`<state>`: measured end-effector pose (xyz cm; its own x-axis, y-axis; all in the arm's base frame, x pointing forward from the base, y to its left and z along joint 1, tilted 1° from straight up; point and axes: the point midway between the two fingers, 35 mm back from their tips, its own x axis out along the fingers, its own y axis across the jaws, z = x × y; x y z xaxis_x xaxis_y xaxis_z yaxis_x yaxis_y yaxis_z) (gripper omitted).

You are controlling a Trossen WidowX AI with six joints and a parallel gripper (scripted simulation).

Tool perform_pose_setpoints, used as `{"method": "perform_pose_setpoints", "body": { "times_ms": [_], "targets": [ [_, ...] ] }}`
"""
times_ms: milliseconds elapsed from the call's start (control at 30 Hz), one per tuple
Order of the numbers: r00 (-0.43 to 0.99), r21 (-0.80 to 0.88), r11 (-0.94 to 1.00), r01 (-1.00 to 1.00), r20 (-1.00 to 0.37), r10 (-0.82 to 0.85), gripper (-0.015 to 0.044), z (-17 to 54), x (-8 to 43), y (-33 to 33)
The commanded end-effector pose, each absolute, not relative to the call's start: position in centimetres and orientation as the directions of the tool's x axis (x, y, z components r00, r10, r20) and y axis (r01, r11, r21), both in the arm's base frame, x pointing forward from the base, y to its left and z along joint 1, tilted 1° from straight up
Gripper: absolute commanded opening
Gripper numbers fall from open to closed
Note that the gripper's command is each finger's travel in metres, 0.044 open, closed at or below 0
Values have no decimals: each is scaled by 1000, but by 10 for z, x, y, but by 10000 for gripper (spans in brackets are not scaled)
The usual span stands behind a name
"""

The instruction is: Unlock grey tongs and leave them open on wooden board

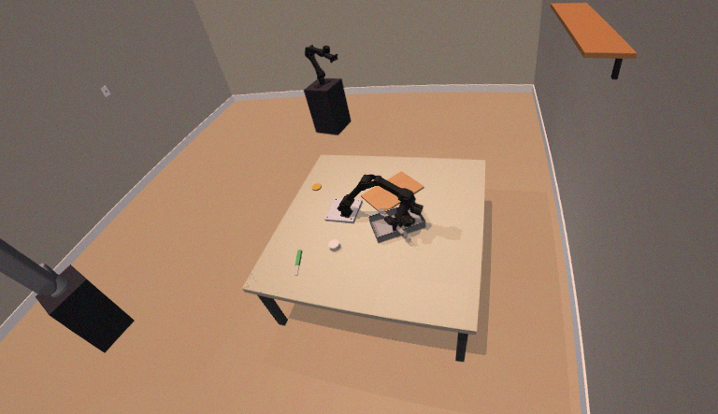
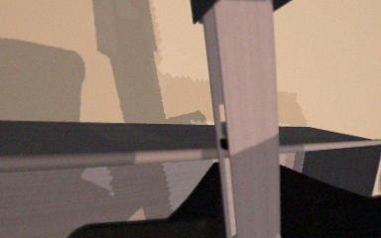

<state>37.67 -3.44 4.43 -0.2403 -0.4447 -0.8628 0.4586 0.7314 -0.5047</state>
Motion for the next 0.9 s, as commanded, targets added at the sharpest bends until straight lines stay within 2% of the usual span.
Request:
{"method": "perform_pose_setpoints", "body": {
  "times_ms": [0,133,167,367,667,867],
  "targets": [
    [-237,-499,738,453,-866,-440,-38,44,377,-30],
    [-231,-498,744,445,-867,-442,-143,53,378,-30],
    [-226,-497,749,437,-867,-444,-150,61,378,-30],
    [-189,-492,783,379,-870,-455,-150,121,374,-33],
    [-187,-478,785,393,-878,-441,-150,120,374,-33],
    [-146,-335,786,519,-941,-305,-150,115,375,-29]
  ]
}}
